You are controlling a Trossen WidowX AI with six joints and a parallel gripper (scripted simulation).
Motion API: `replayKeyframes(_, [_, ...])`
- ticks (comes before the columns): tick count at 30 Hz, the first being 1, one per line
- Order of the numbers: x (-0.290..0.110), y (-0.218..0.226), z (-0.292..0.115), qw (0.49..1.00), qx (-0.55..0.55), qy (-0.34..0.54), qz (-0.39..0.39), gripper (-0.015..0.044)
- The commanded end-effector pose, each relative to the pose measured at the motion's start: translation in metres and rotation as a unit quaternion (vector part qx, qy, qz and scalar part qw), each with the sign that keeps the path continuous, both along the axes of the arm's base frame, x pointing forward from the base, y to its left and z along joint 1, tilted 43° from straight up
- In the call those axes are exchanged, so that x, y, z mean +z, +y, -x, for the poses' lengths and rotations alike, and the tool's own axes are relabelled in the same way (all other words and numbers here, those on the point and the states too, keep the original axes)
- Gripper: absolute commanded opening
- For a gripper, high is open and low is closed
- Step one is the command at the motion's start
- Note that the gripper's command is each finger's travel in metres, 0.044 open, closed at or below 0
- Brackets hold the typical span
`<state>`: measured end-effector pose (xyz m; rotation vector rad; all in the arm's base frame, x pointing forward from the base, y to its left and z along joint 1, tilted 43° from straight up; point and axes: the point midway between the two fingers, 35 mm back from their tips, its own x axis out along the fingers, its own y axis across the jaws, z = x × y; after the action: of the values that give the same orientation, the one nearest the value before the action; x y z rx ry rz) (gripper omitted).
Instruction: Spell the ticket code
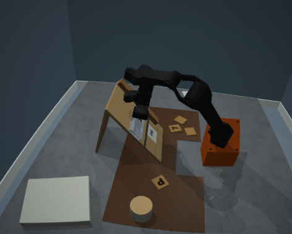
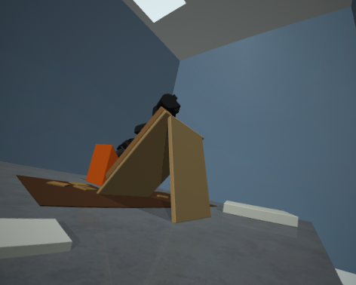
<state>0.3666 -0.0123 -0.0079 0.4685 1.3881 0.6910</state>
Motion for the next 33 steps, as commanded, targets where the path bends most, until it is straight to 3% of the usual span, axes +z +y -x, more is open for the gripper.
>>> replayKeyframes(1, [-0.0018, 0.0015, -0.0033, 1.000, -0.003, 0.000, -0.002, 0.0000])
replayKeyframes(33, [-0.0073, -0.0048, -0.0034, 1.000, -0.003, 0.000, -0.002, 0.0000])
